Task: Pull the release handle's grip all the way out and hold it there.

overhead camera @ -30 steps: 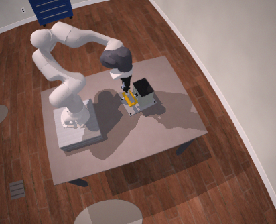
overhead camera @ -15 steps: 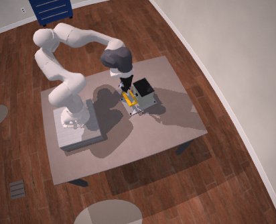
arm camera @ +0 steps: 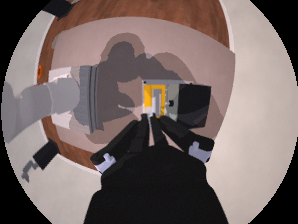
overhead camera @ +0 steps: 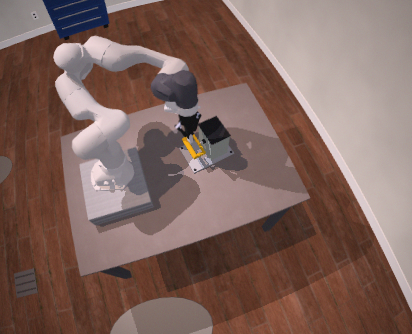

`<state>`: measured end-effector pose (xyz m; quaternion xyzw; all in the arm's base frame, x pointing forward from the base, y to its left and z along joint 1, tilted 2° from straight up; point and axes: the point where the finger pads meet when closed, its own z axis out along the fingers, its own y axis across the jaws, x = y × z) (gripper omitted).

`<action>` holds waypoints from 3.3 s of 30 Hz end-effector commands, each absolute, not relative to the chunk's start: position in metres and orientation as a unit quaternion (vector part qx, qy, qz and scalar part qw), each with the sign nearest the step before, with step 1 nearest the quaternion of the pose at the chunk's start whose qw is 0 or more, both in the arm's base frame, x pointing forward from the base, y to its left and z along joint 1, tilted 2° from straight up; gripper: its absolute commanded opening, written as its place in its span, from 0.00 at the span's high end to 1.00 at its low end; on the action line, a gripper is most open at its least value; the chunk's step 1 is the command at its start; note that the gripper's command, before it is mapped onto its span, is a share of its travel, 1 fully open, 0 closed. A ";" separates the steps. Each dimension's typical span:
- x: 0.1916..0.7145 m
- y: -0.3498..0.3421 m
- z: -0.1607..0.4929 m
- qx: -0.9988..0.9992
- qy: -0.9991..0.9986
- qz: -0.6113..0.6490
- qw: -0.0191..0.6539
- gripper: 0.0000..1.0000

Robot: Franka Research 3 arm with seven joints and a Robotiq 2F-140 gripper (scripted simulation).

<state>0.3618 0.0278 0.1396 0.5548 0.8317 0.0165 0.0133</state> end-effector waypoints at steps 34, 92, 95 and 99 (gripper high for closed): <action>0.359 0.032 0.138 0.612 0.790 0.016 0.006 0.69; 0.361 0.033 0.092 0.612 0.790 0.016 0.006 0.69; 0.361 0.033 0.091 0.612 0.790 0.016 0.006 0.69; 0.361 0.033 0.091 0.612 0.790 0.016 0.006 0.69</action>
